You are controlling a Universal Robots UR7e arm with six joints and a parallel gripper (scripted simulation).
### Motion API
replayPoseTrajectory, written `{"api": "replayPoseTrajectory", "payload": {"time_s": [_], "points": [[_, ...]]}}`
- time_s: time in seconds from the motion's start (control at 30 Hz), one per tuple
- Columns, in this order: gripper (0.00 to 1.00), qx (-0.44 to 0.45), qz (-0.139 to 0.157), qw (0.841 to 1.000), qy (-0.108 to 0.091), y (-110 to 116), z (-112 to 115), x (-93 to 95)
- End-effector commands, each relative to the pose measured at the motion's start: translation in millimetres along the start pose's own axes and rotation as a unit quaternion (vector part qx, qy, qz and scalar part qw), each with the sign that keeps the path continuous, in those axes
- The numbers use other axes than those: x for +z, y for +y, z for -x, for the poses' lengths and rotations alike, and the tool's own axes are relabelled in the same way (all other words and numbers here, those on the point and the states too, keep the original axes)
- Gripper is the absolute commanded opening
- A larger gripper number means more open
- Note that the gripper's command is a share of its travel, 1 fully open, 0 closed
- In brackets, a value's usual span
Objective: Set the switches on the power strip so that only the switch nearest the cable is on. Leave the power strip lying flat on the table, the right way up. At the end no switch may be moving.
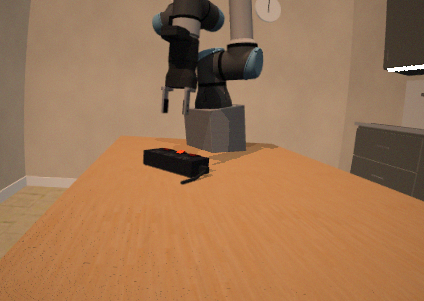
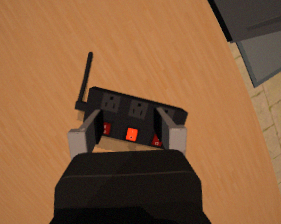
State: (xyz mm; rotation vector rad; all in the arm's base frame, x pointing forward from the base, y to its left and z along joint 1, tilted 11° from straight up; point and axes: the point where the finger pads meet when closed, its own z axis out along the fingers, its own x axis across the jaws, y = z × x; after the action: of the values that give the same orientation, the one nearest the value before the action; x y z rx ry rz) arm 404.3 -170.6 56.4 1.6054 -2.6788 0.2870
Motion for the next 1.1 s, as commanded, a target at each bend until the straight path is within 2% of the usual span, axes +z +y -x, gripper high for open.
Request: {"api": "replayPoseTrajectory", "payload": {"time_s": [0.0,0.13,0.27,0.33,0.4,0.6,0.83,0.9,1.07], "points": [[1.00,0.093,0.000,0.996,0.003,-0.4,1.6,4.9],[1.00,0.169,-0.001,0.986,0.003,0.6,3.1,9.2],[1.00,0.247,-0.001,0.969,0.003,2.3,4.9,13.8],[1.00,0.247,-0.001,0.969,0.003,2.3,4.9,13.8],[1.00,0.287,-0.001,0.958,0.003,3.5,6.0,16.1],[1.00,0.402,-0.001,0.916,0.003,8.1,9.8,23.1],[1.00,0.524,-0.002,0.852,0.003,14.9,15.5,30.9],[1.00,0.524,-0.002,0.852,0.003,14.9,15.5,30.9],[1.00,0.598,-0.002,0.801,0.003,20.1,20.2,36.0]]}}
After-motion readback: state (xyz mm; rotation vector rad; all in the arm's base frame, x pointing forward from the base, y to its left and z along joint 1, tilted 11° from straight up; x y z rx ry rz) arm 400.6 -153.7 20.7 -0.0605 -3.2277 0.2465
